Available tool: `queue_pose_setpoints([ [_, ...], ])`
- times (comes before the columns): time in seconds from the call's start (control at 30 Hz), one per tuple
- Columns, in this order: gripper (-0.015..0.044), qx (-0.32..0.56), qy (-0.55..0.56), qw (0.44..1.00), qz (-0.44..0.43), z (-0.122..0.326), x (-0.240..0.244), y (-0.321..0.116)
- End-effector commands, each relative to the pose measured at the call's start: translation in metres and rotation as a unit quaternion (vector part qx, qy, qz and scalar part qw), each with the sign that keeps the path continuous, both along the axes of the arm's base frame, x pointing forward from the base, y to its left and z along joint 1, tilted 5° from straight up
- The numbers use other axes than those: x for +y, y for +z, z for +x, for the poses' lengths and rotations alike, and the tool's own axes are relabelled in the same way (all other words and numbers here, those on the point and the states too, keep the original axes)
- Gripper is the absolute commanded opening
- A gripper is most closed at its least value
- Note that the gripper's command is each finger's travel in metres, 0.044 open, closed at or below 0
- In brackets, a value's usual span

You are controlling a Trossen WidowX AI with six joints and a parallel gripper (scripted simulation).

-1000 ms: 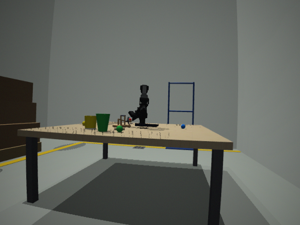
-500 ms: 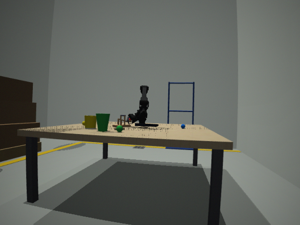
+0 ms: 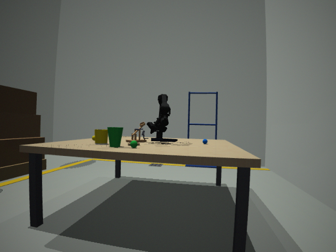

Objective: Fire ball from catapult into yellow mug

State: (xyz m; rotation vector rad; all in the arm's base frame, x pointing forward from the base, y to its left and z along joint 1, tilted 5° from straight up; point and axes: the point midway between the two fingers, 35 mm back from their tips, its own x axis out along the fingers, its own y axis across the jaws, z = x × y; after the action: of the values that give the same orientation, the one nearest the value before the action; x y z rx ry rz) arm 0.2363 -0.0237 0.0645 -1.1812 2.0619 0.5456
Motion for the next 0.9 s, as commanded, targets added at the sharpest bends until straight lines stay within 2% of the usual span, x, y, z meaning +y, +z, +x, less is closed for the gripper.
queue_pose_setpoints([
  [0.0, 0.0000, -0.043, 0.018, 0.999, 0.019, 0.009, 0.020, 0.056],
  [0.1, 0.0000, -0.044, 0.019, 0.999, 0.020, 0.009, 0.021, 0.059],
  [0.13, 0.0026, -0.050, 0.019, 0.998, 0.017, 0.013, 0.018, 0.049],
  [0.67, 0.0440, -0.197, -0.149, 0.968, 0.049, 0.070, -0.009, 0.059],
  [0.87, 0.0440, -0.255, -0.217, 0.940, 0.063, 0.095, -0.026, 0.066],
])
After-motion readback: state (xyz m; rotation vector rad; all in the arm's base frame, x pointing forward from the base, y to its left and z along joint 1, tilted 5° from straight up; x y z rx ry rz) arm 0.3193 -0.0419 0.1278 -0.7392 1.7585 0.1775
